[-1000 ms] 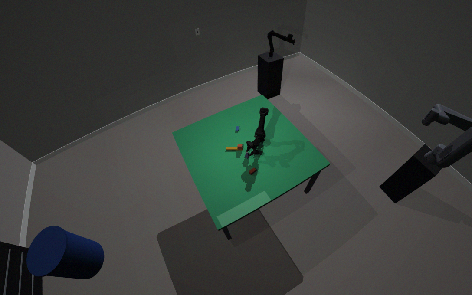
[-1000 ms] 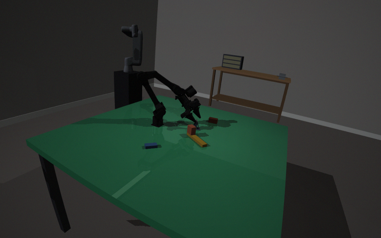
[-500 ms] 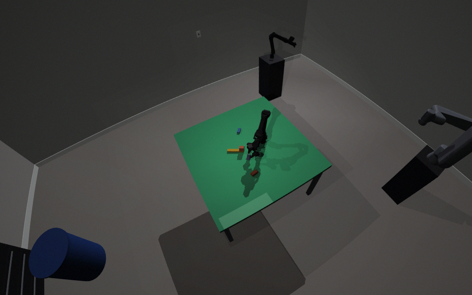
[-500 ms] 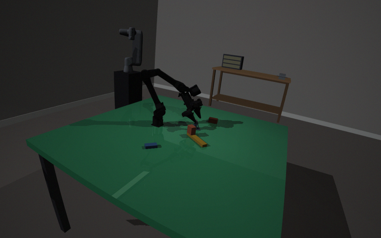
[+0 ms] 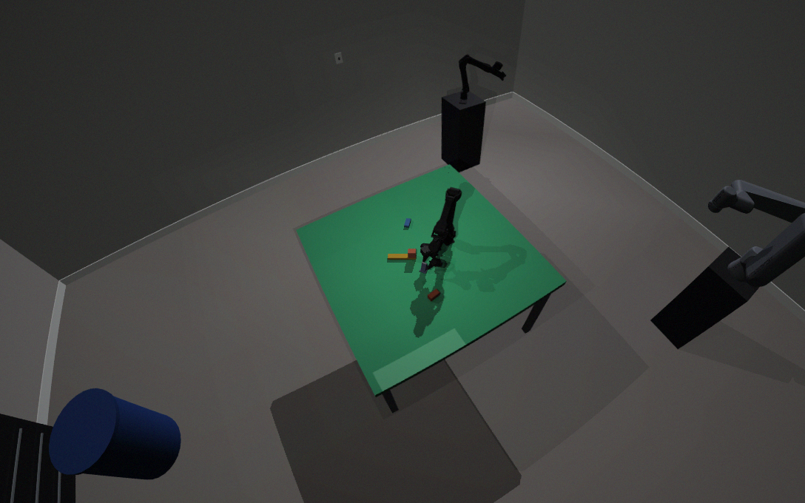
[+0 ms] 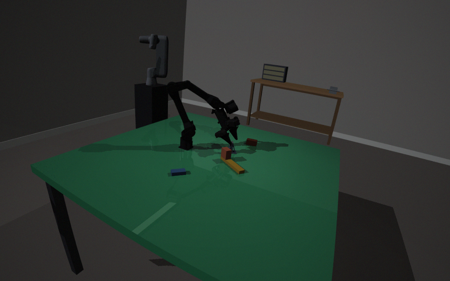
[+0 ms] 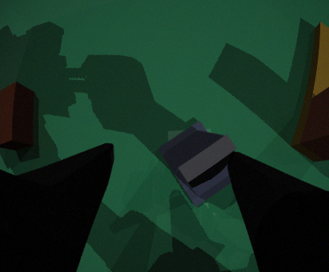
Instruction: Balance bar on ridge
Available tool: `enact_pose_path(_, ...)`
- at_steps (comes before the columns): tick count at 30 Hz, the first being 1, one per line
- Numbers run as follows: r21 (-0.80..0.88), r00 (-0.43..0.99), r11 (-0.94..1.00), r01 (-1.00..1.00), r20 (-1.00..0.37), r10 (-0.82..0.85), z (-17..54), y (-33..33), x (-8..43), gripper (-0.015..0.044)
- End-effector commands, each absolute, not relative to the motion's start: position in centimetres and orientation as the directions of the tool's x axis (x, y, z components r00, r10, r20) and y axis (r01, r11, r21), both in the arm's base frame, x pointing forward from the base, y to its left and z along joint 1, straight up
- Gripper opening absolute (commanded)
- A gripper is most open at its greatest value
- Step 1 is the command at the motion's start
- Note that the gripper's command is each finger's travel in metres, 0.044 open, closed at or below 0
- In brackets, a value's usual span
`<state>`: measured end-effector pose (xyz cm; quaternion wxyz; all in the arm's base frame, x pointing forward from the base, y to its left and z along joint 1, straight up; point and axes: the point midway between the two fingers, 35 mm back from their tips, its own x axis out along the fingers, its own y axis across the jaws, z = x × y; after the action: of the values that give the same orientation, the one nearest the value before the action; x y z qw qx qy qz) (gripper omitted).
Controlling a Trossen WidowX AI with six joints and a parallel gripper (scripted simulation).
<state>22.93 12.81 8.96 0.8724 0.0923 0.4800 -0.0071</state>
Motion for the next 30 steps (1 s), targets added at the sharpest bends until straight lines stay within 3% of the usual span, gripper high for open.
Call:
enact_pose_path(1, 0.181, 0.732, 0.949, 0.258, -0.677, -0.07, 10.89, 10.18, 30.14, 0.0315)
enact_pose_path(30, 0.174, 0.724, 0.949, 0.263, -0.686, -0.075, 10.95, 10.01, 30.3, 0.0315)
